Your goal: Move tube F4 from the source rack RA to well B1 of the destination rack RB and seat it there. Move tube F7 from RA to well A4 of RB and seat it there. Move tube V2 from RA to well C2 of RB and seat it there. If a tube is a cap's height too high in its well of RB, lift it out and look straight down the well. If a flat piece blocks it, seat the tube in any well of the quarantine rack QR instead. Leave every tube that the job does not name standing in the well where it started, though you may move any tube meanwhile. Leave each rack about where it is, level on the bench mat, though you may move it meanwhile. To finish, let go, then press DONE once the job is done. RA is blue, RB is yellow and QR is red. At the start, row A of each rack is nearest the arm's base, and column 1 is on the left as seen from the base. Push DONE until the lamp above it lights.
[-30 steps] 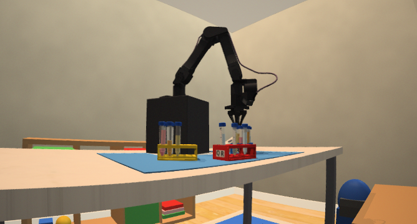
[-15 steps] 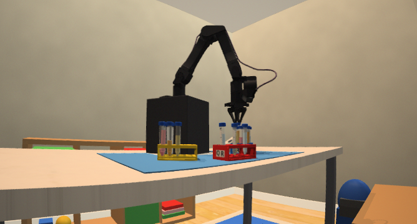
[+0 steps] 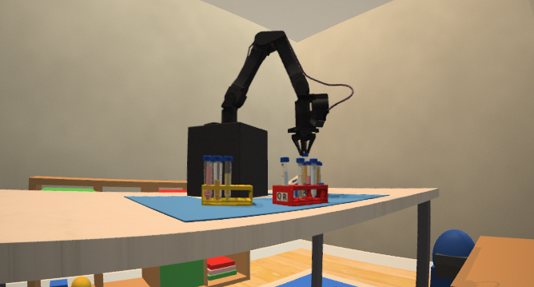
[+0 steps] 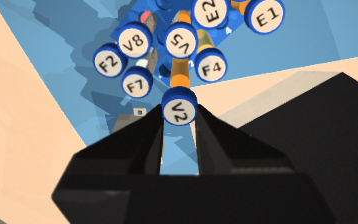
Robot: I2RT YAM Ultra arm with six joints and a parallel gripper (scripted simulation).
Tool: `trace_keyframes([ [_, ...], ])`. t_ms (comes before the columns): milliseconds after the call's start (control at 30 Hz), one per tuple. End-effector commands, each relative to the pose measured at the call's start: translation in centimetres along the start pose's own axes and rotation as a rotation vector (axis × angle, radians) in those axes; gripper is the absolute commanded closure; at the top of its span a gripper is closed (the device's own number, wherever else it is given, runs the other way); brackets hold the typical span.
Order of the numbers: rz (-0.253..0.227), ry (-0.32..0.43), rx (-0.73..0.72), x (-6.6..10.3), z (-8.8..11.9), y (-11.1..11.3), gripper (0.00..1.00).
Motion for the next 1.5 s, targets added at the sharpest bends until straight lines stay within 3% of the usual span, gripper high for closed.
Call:
trace_keyframes([
  [0, 0.011, 0.001, 0.000, 0.7, 0.1, -0.5, 1.00],
  [800, -0.006, -0.023, -0.004, 3.4, -1.0, 0.0, 1.00],
  [967, 0.019, 0.012, -0.004, 3.2, 0.5, -1.1, 1.00],
  [1467, 0.019, 0.012, 0.004, 3.7, 2.3, -1.4, 1.00],
])
Point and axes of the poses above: the point where the finger pads meet when closed, its own x axis back along the fingers, its own y axis across the jaws, z = x × y, the point moved 4 cm from there along x, back along the fingers, and after that the axes turned 13 degrees about x, right-handed, at the moved point
